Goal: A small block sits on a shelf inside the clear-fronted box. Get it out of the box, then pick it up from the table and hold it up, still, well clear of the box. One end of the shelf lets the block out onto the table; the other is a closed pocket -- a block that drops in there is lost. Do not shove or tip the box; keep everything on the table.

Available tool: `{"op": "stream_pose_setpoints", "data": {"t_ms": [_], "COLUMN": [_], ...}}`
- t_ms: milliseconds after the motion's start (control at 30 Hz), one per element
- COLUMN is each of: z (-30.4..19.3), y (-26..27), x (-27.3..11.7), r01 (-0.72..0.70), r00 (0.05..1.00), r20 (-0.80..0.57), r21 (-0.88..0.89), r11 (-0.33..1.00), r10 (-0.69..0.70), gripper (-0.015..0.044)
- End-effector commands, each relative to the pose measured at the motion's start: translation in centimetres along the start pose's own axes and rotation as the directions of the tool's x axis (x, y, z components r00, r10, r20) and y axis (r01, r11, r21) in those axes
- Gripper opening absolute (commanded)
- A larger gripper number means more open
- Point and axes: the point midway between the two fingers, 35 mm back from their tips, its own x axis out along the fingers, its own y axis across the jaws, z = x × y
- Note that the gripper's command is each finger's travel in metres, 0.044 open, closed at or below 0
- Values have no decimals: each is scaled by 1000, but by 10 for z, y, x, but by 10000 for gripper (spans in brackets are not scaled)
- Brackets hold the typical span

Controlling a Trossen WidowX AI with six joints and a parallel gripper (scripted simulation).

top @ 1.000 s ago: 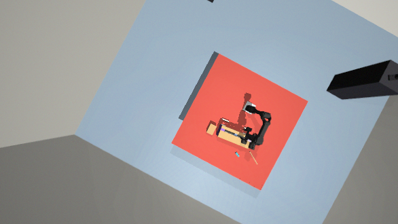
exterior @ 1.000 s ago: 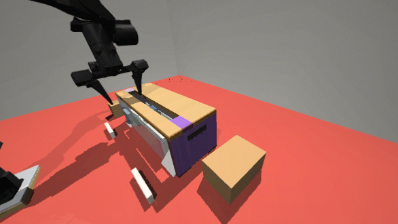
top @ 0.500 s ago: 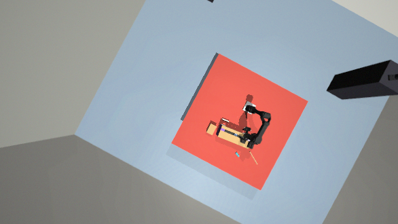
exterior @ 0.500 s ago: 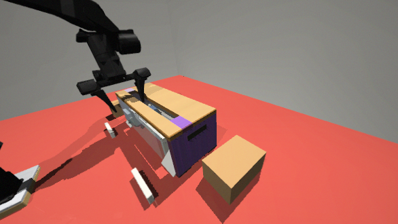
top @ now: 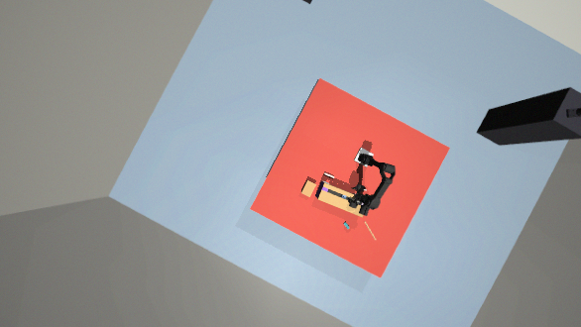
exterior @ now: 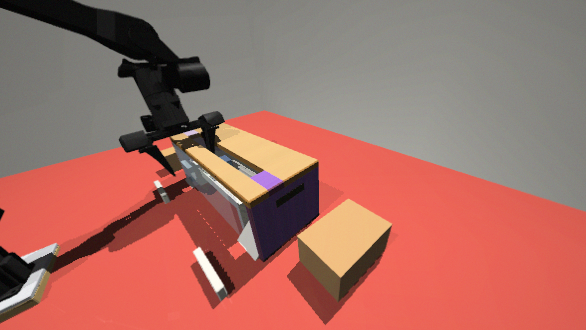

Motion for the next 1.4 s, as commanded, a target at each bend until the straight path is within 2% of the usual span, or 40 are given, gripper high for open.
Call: {"op": "stream_pose_setpoints", "data": {"t_ms": [0, 233, 867, 1367], "z": [2, -4, -59, -48], "y": [2, 1, 2, 3], "x": [7, 5, 25, 21], "r01": [-6, -4, -6, -6], "r00": [1000, 1000, 1000, 1000], "r20": [4, -1, -6, -5], "r21": [-8, -2, -2, -2], "r11": [1000, 1000, 1000, 1000], "r10": [6, 4, 6, 6], "gripper": [400, 400, 400, 400]}}
